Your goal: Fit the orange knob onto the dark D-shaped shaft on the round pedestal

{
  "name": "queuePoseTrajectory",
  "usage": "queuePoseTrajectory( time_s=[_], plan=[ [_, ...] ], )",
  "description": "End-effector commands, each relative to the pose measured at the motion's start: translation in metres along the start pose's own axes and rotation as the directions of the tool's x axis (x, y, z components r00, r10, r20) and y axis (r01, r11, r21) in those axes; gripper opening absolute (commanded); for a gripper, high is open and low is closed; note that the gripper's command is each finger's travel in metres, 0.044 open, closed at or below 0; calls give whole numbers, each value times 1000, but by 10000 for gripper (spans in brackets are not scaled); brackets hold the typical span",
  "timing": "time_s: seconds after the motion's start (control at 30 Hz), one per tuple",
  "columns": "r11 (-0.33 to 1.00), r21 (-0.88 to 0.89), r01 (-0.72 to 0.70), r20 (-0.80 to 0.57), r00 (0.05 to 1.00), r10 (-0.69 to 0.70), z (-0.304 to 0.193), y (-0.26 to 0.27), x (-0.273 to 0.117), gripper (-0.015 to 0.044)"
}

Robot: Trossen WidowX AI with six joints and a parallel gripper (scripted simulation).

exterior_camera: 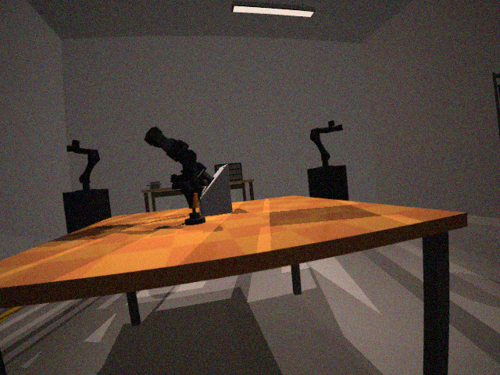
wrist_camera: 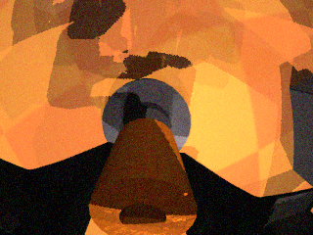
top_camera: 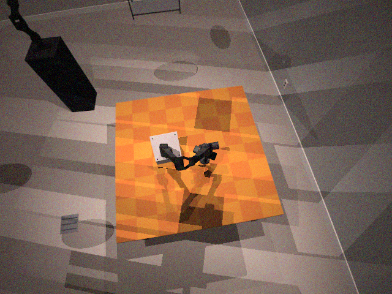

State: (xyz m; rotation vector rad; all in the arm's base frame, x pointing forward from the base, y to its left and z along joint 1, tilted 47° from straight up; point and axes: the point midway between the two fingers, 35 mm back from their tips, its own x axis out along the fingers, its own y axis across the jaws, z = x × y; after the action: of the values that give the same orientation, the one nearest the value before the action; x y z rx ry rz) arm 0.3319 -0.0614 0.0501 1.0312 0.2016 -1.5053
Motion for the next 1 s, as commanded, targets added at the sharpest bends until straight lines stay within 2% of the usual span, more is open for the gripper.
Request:
queuePoseTrajectory(
  time_s=[0.0,0.97],
  plan=[
    [999,53,-3,0,1000,3,1,1,0,0],
    [999,53,-3,0,1000,3,0,1,2,0]
  ],
)
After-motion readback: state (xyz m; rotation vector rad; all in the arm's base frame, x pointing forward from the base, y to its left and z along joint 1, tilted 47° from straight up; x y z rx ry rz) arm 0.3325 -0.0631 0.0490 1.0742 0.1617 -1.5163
